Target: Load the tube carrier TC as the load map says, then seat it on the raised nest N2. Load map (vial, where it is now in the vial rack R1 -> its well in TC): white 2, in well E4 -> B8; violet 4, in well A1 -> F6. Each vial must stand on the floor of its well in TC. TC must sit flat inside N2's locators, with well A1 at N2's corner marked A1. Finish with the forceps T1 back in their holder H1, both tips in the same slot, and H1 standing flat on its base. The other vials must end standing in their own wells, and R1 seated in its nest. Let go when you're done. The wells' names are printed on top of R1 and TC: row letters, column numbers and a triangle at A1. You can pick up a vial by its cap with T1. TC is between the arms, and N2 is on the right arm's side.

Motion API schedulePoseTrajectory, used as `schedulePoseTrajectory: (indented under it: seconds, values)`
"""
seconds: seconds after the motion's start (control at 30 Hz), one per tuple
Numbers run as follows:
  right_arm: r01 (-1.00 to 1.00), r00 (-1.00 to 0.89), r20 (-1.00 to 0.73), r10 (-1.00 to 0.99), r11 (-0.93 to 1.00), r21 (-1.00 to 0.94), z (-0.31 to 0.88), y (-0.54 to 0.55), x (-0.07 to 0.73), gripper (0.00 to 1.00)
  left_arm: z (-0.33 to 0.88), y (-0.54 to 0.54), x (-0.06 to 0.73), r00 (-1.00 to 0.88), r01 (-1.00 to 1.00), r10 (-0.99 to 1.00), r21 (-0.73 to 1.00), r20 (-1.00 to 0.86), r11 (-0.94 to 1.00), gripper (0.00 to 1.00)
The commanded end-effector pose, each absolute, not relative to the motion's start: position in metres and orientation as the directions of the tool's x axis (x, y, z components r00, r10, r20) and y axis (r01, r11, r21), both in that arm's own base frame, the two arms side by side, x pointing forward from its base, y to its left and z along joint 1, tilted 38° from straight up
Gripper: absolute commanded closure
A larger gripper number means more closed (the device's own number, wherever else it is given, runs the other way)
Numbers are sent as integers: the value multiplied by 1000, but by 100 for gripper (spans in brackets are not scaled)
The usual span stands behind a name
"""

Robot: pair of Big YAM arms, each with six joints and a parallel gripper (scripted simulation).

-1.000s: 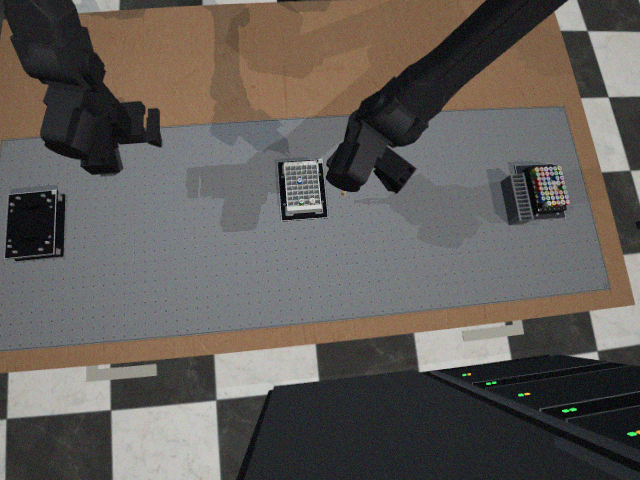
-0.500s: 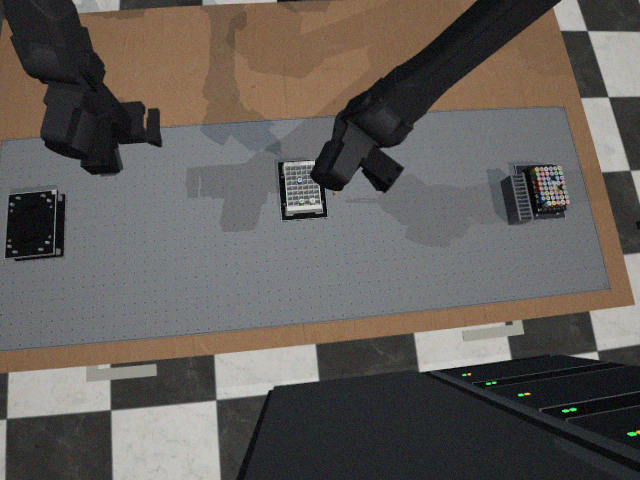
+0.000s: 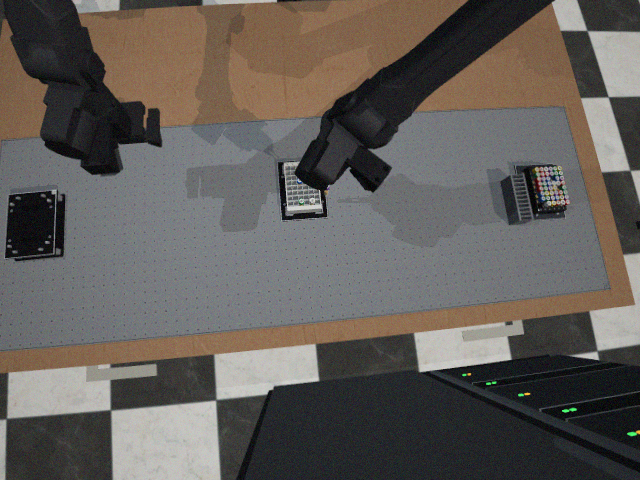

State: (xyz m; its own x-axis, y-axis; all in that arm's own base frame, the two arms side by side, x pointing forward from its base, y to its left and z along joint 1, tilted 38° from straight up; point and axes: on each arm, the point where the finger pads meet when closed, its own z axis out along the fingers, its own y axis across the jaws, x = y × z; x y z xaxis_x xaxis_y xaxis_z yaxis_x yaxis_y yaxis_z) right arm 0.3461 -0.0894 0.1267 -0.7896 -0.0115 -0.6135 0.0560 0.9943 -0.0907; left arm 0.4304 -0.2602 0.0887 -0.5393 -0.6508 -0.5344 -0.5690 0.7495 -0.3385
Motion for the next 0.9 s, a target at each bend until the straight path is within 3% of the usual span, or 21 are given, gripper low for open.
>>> schedulePoseTrajectory:
  seconds: [0.0,0.87]
  values:
    - [61,-779,-627,-12,994,-94,136,-91,351,0,91,-282,429,-548,-559,-646,-342,-532,756,91]
    - [61,-779,-627,-12,994,-94,136,-91,351,0,84,-319,425,-548,-558,-645,-342,-532,756,91]
